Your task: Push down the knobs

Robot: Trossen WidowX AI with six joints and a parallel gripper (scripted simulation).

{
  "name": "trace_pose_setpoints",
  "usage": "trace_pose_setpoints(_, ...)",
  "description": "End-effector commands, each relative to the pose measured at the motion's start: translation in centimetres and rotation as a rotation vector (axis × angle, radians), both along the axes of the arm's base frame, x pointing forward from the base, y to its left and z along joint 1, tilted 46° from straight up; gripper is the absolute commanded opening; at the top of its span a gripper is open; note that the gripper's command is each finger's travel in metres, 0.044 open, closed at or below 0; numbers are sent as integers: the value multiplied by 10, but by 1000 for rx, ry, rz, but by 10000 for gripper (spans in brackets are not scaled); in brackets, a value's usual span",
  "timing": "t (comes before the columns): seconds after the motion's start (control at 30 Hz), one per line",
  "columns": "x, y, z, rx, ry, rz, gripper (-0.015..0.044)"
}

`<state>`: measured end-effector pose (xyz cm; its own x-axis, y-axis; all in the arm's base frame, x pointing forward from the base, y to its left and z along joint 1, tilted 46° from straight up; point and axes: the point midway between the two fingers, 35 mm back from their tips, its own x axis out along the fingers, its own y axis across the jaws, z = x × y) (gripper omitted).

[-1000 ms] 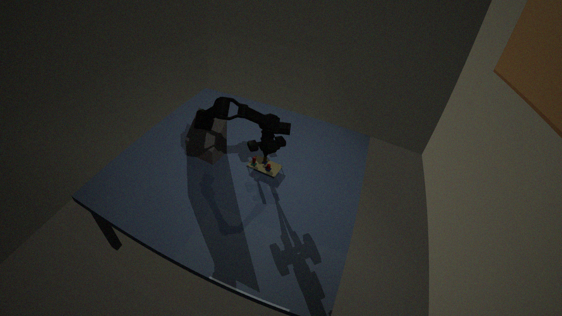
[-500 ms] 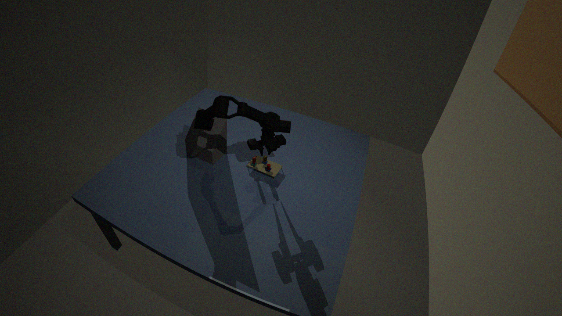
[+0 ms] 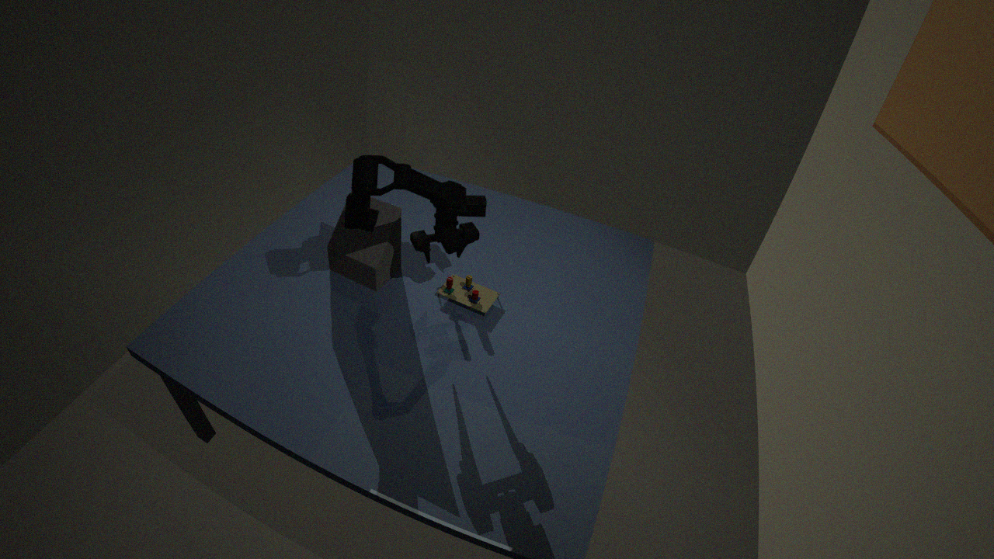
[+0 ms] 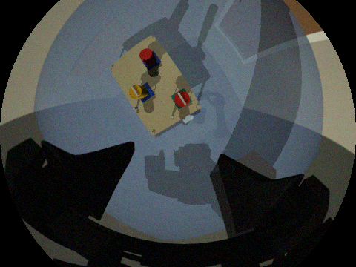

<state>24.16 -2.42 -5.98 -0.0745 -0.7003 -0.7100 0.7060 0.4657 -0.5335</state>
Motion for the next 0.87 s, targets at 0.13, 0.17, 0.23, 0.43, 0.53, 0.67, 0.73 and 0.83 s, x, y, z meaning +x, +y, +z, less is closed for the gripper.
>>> trace_pose_setpoints(0.13, -49, -7, 14, -17, -26, -28, 440)
trace_pose_setpoints(0.17, -49, -7, 14, -17, -26, -28, 440)
trace_pose_setpoints(0.23, -49, -7, 14, -17, -26, -28, 440)
trace_pose_setpoints(0.43, -49, -7, 14, -17, -26, -28, 440)
trace_pose_setpoints(0.53, -49, -7, 14, -17, -26, -28, 440)
trace_pose_setpoints(0.67, -49, -7, 14, -17, -26, -28, 440)
trace_pose_setpoints(0.73, -49, -7, 14, -17, -26, -28, 440)
trace_pose_setpoints(0.83, -49, -7, 14, -17, -26, -28, 440)
